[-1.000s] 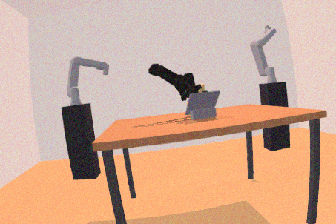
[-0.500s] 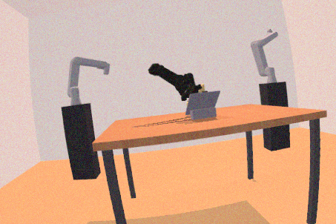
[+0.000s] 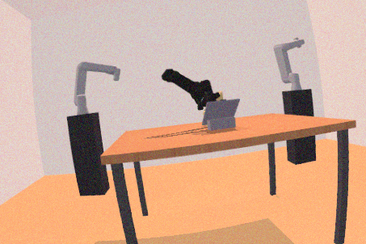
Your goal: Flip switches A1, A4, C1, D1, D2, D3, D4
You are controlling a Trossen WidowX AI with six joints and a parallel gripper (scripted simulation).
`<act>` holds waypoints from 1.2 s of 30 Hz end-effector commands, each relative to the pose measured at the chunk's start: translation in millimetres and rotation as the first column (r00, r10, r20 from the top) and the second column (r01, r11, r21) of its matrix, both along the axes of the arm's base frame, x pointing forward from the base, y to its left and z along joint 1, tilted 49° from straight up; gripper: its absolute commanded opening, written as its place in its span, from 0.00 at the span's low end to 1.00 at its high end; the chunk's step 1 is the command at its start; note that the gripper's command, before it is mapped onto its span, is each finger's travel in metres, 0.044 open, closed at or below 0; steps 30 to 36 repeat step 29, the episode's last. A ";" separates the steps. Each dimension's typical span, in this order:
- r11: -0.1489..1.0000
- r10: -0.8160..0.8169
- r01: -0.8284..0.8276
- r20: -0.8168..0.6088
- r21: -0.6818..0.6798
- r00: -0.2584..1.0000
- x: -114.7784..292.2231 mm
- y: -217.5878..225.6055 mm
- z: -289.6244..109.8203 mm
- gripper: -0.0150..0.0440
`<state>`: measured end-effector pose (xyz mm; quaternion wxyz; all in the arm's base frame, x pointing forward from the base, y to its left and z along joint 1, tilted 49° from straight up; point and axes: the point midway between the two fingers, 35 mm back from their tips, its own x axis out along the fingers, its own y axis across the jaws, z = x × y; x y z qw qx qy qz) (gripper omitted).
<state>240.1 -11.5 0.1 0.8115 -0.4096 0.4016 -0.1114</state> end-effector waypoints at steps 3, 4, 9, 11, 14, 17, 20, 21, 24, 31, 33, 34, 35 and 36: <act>1.000 0.002 -0.002 -0.007 0.012 1.000 -12.1 14.0 7.3 0.25; 1.000 0.004 -0.004 -0.008 0.014 1.000 -17.6 18.8 11.3 0.25; 1.000 0.022 -0.022 0.011 0.007 1.000 -43.0 32.1 34.1 0.25; 1.000 0.023 -0.023 0.012 0.007 1.000 -43.9 32.3 35.1 0.25; 1.000 0.023 -0.023 0.012 0.007 1.000 -43.9 32.3 35.1 0.25; 1.000 0.023 -0.023 0.012 0.008 1.000 -41.6 36.6 35.5 0.25; 1.000 0.022 -0.023 0.011 0.010 1.000 -31.4 56.7 35.2 0.25; 1.000 0.022 -0.023 0.011 0.010 1.000 -28.0 64.2 34.2 0.25; 1.000 0.023 -0.023 0.013 0.010 1.000 -19.4 85.9 29.3 0.25; 1.000 0.023 -0.023 0.014 0.010 1.000 -17.6 90.8 27.7 0.25; 1.000 0.023 -0.023 0.014 0.010 1.000 -17.6 90.8 27.7 0.25; 1.000 0.023 -0.023 0.014 0.010 1.000 -17.6 90.8 27.7 0.25; 1.000 0.023 -0.023 0.014 0.010 1.000 -17.6 90.8 27.7 0.25; 1.000 0.023 -0.023 0.014 0.010 1.000 -17.6 90.8 27.7 0.25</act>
